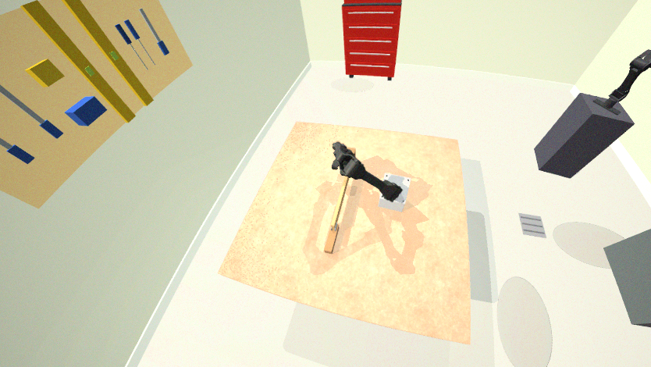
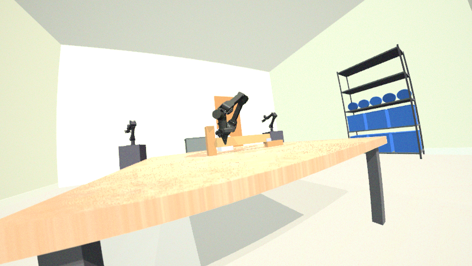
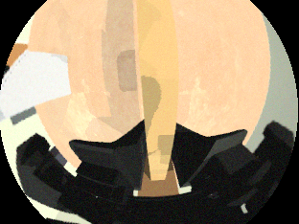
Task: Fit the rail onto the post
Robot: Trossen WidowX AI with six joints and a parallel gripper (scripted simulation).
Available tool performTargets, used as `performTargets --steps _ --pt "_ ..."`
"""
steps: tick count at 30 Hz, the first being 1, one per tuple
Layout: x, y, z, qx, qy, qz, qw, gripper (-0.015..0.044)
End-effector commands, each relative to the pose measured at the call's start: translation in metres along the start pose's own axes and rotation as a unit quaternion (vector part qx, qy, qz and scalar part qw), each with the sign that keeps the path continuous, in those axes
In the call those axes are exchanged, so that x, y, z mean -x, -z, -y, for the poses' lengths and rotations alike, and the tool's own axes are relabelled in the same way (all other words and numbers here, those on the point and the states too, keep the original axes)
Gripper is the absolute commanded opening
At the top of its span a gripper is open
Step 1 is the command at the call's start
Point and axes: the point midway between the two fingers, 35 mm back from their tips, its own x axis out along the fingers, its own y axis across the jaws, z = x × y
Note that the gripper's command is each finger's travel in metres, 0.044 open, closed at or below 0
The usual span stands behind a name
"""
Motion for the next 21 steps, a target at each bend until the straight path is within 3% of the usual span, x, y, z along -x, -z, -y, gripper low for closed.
performTargets --steps 1,14,21 --pt "0.0028 0.0032 0.0016 0.001 0.004 -0.002 1.000 0.0000" --pt "0.0032 0.0056 0.0016 0.001 0.004 -0.002 1.000 0.0000" --pt "-0.0003 0.0013 0.0000 0.000 -0.002 0.002 1.000 0.0184"
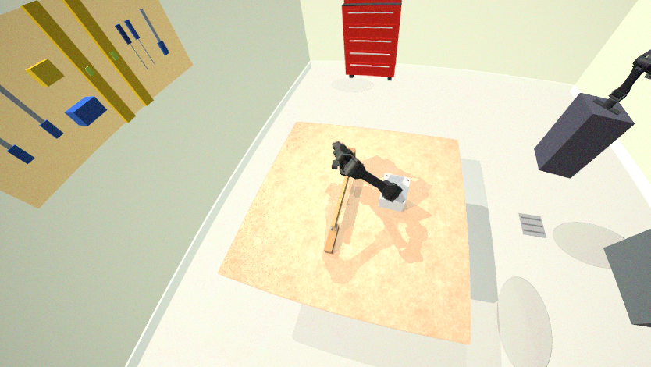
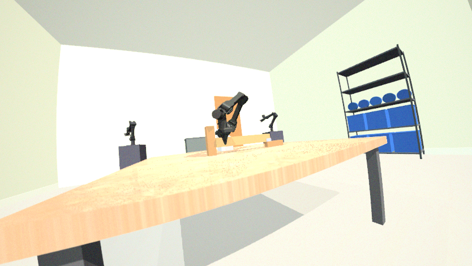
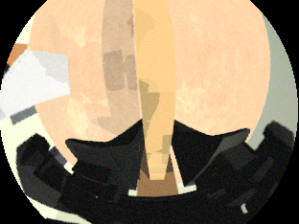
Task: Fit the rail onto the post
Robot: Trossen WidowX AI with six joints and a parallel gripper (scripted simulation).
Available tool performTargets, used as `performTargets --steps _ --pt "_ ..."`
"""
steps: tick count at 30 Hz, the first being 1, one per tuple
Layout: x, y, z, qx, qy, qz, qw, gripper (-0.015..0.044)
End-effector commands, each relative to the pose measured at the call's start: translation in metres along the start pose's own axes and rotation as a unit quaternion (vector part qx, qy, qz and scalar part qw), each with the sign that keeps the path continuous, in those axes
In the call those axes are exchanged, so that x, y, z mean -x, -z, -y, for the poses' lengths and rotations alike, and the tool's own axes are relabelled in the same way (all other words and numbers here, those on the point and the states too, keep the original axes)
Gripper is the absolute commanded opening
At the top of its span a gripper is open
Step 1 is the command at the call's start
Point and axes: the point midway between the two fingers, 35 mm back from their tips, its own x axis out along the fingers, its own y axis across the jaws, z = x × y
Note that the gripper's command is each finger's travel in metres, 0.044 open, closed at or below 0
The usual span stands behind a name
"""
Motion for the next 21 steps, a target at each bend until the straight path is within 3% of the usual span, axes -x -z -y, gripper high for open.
performTargets --steps 1,10,21 --pt "0.000 0.000 0.000 0.000 0.000 0.000 1.000 0.0210" --pt "0.000 0.000 0.000 0.000 0.000 0.000 1.000 0.0440" --pt "0.029 -0.030 -0.001 0.000 0.005 -0.004 1.000 0.0440"
